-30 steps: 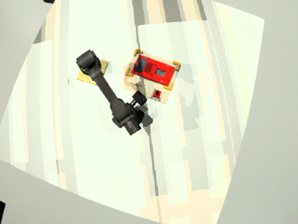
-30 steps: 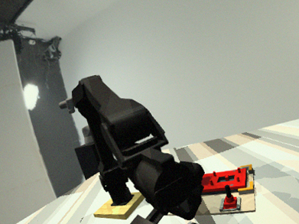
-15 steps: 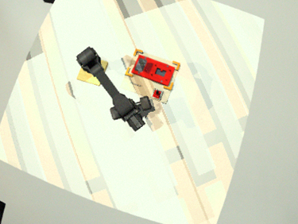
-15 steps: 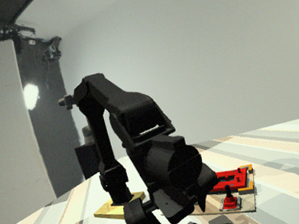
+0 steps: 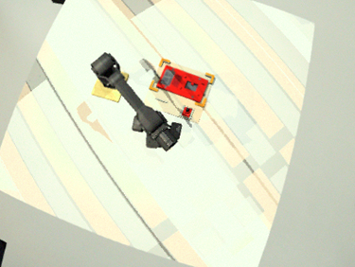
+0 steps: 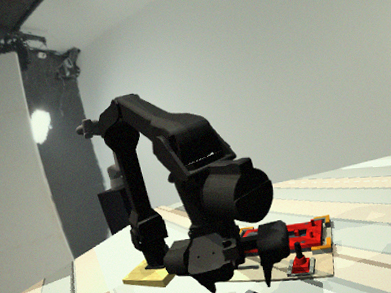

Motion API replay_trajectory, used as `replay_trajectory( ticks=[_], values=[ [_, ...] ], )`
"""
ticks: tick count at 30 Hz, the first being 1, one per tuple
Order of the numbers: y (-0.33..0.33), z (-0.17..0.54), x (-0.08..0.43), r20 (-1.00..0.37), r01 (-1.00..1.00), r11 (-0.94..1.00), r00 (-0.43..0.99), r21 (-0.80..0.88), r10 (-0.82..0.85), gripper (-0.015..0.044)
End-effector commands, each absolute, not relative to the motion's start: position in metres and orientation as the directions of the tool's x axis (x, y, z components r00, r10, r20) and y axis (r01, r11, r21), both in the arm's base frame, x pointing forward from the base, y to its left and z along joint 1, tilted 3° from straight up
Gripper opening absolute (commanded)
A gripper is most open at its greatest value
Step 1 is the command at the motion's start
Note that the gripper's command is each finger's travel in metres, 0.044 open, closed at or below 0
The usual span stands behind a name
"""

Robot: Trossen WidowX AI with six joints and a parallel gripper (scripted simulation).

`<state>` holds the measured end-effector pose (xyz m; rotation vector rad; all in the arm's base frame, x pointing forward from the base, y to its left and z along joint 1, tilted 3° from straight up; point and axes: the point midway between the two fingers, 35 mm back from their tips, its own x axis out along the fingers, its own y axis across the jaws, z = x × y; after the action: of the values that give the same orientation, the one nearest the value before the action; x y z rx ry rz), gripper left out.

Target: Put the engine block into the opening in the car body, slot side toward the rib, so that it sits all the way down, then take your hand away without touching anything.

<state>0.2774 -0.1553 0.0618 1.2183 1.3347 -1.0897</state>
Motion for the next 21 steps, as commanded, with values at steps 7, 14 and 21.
replay_trajectory(
  ticks=[7,14,21],
  values=[
    [-0.1547,0.0672,0.2798,-0.999,0.977,-0.213,-0.019,-0.026,0.034,0.044],
    [-0.154,0.071,0.2815,-0.999,0.9,-0.435,-0.025,-0.014,-0.019,0.044],
    [-0.1535,0.0718,0.2825,-0.999,0.877,-0.48,-0.026,-0.008,-0.03,0.044]
  ],
)
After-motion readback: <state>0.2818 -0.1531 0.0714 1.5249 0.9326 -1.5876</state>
